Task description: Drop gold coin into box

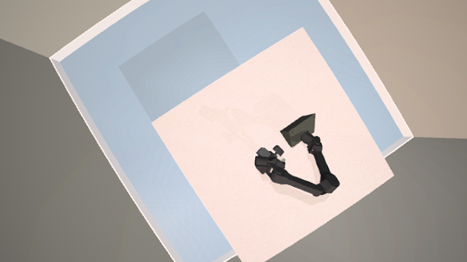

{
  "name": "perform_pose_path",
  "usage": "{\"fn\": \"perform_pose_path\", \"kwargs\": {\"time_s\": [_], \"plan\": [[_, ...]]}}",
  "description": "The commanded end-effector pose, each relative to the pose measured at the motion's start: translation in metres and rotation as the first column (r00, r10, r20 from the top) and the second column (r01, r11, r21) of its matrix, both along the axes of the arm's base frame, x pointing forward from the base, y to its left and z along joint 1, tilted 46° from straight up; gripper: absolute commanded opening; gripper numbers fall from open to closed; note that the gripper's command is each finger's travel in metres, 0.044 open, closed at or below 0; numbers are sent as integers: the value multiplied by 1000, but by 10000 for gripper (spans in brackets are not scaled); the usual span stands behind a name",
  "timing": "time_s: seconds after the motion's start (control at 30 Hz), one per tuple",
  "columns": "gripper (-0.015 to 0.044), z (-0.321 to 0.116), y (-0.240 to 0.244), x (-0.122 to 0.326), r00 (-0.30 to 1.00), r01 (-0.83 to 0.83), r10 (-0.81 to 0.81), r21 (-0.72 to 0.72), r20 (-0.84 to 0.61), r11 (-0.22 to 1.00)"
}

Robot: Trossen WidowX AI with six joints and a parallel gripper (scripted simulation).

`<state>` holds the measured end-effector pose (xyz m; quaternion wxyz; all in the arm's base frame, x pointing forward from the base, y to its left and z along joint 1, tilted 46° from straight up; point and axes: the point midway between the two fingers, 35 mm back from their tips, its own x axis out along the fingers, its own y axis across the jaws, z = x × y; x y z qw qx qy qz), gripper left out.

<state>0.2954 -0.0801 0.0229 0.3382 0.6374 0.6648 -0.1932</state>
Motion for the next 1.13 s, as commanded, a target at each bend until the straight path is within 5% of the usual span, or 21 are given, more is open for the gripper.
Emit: {"fn": "perform_pose_path", "kwargs": {"time_s": [0.0,0.3,0.67,1.1], "plan": [[157,0,0,0,1000,-1,1,0,0,1000],[161,0,0,0,1000,-1,1,0,0,1000],[440,37,-36,-4,1000,0,0,3,-3,1000],[440,44,-42,-6,1000,-1,1,4,-3,1000]]}}
